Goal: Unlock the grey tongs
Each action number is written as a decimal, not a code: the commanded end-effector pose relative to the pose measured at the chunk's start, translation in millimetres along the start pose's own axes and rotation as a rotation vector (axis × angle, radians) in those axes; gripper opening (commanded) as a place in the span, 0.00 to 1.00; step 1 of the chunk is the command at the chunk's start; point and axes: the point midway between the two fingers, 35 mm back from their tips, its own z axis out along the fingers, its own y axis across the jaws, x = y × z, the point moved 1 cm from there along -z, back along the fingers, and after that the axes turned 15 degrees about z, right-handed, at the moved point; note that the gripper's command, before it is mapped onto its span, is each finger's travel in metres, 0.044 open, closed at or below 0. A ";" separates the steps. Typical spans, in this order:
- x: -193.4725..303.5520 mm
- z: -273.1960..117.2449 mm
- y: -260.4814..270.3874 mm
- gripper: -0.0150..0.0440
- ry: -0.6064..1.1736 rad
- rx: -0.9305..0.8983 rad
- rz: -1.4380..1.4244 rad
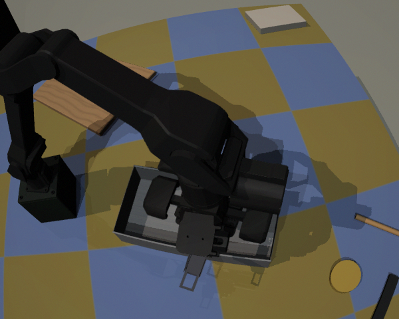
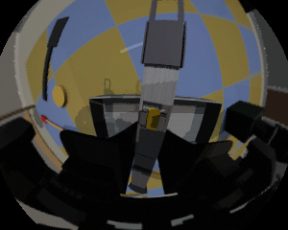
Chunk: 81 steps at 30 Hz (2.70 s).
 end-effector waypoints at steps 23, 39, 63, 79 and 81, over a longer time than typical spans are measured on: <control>52.4 -8.9 -19.0 0.00 0.001 -0.003 -0.746; 97.6 -17.5 -42.7 0.00 0.003 -0.010 -1.424; 156.1 -30.8 -87.3 0.00 0.007 -0.019 -2.451; 189.2 -40.1 -122.2 0.00 0.004 -0.030 -3.134; 192.9 -41.2 -126.9 0.00 0.004 -0.031 -3.219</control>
